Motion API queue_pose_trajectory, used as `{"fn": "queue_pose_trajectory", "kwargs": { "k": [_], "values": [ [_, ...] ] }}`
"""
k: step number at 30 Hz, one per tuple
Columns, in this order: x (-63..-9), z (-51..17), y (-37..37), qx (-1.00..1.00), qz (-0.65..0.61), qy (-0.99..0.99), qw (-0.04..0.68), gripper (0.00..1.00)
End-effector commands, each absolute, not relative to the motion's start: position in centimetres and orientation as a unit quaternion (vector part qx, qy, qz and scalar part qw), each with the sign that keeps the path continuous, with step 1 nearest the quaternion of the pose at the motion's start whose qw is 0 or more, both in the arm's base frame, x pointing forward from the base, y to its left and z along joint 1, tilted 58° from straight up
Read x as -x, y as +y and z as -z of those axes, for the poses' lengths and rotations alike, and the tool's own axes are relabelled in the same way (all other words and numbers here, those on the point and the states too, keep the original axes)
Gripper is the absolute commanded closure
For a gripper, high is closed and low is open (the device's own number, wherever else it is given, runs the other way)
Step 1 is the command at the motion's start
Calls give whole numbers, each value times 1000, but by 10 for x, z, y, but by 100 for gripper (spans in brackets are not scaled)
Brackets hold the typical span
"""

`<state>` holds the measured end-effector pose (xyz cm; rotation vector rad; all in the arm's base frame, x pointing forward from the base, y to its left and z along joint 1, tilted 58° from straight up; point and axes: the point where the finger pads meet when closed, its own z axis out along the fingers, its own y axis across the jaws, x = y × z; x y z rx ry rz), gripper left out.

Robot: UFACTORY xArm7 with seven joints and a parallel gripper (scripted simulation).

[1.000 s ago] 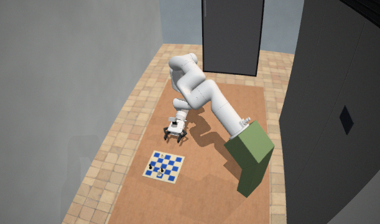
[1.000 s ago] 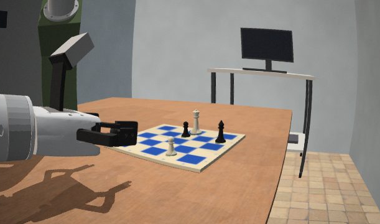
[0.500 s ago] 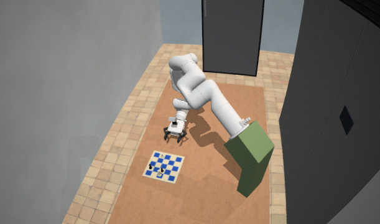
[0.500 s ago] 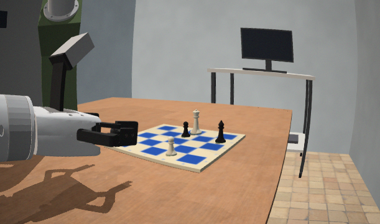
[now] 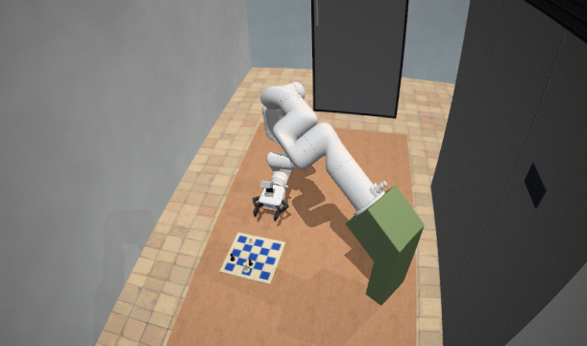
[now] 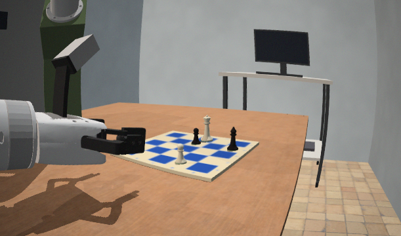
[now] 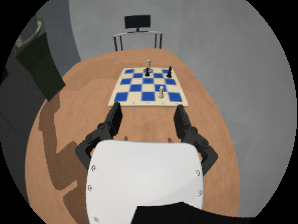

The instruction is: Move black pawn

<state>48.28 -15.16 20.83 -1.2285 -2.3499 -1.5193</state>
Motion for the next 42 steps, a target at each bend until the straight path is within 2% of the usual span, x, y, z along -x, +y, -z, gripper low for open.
{"fn": "queue_pose_trajectory", "kwargs": {
  "k": [1,12,23,30,42],
  "values": [
    [-483,-209,-152,401,496,-769,42,0],
    [-478,-212,-149,401,496,-769,42,0],
    [-430,-247,-122,401,496,-769,42,0],
    [-418,-256,-115,401,496,-769,42,0],
    [-435,-260,-93,397,467,-790,24,0]
  ]
}}
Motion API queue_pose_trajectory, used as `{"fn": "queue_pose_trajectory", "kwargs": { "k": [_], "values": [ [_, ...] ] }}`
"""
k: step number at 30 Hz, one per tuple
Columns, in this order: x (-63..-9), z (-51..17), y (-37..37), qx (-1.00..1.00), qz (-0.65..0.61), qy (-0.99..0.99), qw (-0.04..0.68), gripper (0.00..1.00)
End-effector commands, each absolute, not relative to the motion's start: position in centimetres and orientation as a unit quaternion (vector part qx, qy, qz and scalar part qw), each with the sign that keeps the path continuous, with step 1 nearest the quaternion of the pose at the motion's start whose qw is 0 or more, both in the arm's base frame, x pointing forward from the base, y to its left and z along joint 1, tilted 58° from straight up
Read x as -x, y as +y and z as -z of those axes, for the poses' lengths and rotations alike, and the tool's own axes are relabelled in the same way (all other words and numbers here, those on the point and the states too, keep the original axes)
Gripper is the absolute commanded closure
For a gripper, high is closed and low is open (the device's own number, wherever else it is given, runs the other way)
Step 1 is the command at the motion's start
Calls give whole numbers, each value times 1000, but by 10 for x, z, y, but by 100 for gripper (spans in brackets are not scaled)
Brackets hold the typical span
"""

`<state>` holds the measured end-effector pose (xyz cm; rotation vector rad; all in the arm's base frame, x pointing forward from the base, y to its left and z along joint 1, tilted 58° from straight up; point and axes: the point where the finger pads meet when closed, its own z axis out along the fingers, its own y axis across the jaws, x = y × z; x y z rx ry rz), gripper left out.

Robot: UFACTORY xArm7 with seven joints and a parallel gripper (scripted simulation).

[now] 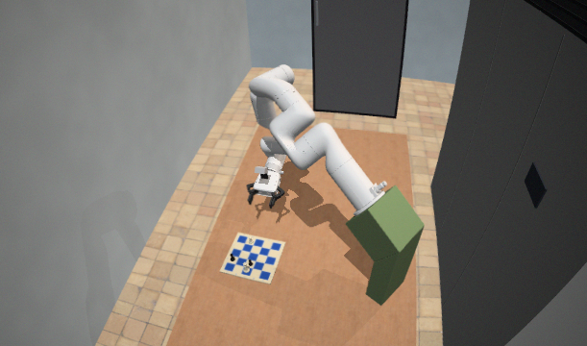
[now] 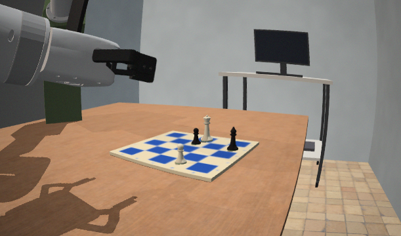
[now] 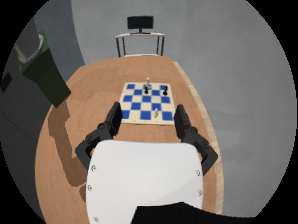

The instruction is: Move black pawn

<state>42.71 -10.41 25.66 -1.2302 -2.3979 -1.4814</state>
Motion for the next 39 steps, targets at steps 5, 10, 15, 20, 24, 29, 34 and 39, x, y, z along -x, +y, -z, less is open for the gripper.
{"fn": "queue_pose_trajectory", "kwargs": {
  "k": [5,10,15,20,24,29,34,39],
  "values": [
    [-464,-263,-33,384,386,-838,-29,0],
    [-471,-261,-13,379,357,-852,-49,0],
    [-477,-256,8,373,325,-866,-71,0],
    [-481,-250,28,367,290,-879,-96,0],
    [-481,-250,28,367,290,-879,-96,0],
    [-481,-250,28,367,290,-879,-96,0],
    [-483,-242,47,359,253,-890,-123,0],
    [-483,-242,47,359,253,-890,-123,0]
  ]
}}
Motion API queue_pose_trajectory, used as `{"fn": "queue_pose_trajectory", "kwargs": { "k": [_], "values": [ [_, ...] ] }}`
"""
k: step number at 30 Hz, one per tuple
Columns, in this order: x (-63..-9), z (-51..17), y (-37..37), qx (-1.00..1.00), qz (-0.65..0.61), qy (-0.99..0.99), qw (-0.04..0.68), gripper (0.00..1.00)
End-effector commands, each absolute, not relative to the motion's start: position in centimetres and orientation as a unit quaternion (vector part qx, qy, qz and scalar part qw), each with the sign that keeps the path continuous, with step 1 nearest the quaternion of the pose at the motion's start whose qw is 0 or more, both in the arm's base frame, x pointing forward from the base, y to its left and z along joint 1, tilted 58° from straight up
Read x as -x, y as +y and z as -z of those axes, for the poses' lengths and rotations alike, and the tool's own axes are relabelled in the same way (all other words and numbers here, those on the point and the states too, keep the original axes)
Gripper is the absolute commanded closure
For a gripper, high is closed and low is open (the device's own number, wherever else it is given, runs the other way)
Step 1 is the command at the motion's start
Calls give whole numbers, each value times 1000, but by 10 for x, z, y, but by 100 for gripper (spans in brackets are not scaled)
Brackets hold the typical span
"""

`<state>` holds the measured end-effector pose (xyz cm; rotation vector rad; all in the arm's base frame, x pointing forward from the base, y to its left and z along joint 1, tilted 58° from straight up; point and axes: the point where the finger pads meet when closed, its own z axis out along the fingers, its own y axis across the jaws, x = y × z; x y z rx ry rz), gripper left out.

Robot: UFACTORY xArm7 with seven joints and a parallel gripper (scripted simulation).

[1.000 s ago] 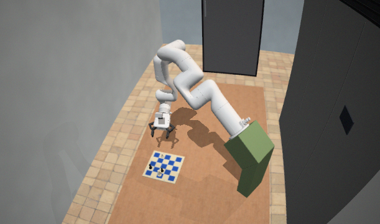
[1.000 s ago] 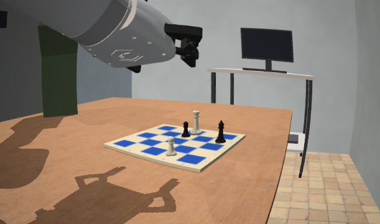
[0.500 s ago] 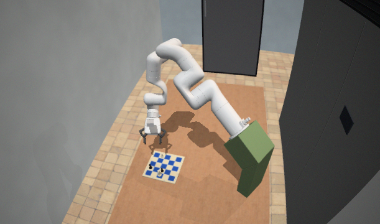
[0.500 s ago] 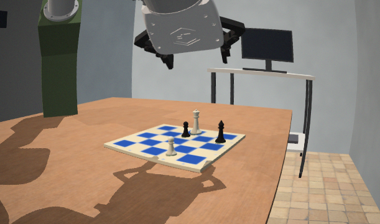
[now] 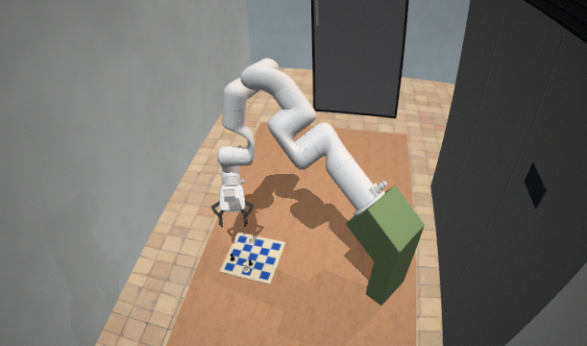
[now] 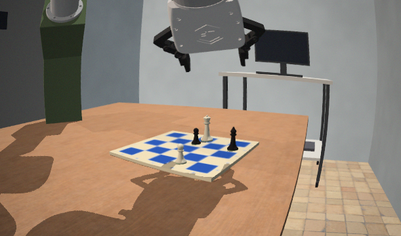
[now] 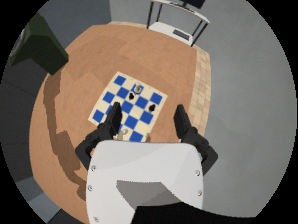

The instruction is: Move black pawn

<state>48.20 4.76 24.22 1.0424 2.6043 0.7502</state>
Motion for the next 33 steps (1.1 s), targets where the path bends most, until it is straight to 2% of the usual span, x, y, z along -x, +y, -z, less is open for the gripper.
{"fn": "queue_pose_trajectory", "kwargs": {
  "k": [1,5,6,19,20,32,33],
  "values": [
    [-483,-242,47,-359,-253,890,123,0],
    [-483,-242,47,-359,-253,890,123,0],
    [-484,-232,63,-350,-214,899,152,0],
    [-484,-232,63,-350,-214,899,152,0],
    [-484,-221,77,-340,-174,906,183,0],
    [-484,-221,77,-340,-174,906,183,0],
    [-482,-210,88,-329,-134,910,215,0]
  ]
}}
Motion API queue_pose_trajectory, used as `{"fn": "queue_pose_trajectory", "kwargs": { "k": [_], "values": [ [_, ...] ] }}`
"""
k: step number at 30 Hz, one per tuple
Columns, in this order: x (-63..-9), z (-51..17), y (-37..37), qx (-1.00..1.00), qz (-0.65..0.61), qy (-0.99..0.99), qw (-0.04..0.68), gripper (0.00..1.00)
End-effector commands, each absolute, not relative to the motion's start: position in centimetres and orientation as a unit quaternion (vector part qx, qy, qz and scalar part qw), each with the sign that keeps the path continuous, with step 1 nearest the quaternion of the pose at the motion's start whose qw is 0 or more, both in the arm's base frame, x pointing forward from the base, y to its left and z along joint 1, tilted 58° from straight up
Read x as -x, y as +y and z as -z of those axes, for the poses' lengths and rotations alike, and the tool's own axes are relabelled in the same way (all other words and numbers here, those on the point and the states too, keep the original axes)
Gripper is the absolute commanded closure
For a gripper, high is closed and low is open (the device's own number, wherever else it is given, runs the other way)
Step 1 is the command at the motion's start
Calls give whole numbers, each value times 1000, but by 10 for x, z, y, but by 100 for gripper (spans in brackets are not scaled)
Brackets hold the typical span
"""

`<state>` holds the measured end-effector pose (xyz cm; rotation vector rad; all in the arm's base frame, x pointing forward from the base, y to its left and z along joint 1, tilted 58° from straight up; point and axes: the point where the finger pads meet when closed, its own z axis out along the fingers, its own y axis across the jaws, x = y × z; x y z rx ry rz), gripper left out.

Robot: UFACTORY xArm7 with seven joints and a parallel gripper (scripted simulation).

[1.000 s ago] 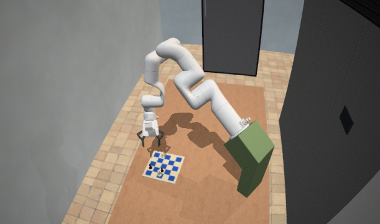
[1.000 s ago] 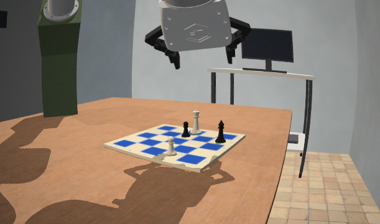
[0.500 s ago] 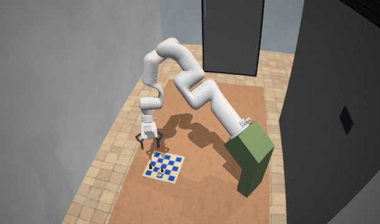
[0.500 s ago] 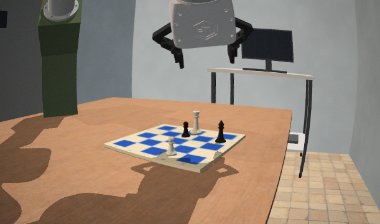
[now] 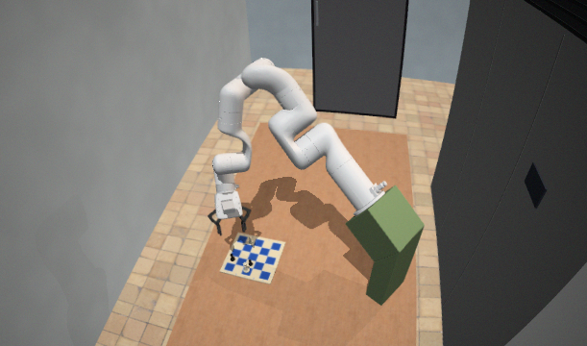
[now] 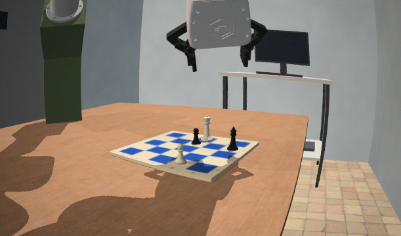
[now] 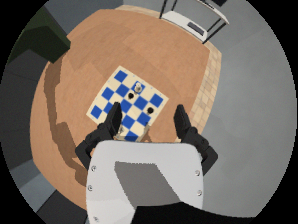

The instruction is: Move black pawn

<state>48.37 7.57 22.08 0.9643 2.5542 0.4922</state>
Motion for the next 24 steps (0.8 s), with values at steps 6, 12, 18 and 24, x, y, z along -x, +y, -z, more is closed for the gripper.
{"fn": "queue_pose_trajectory", "kwargs": {
  "k": [6,12,18,24],
  "values": [
    [-482,-210,88,-329,-134,910,215,0],
    [-482,-210,88,-329,-134,910,215,0],
    [-476,-188,98,-304,-57,909,280,0],
    [-476,-188,98,-304,-57,909,280,0]
  ]
}}
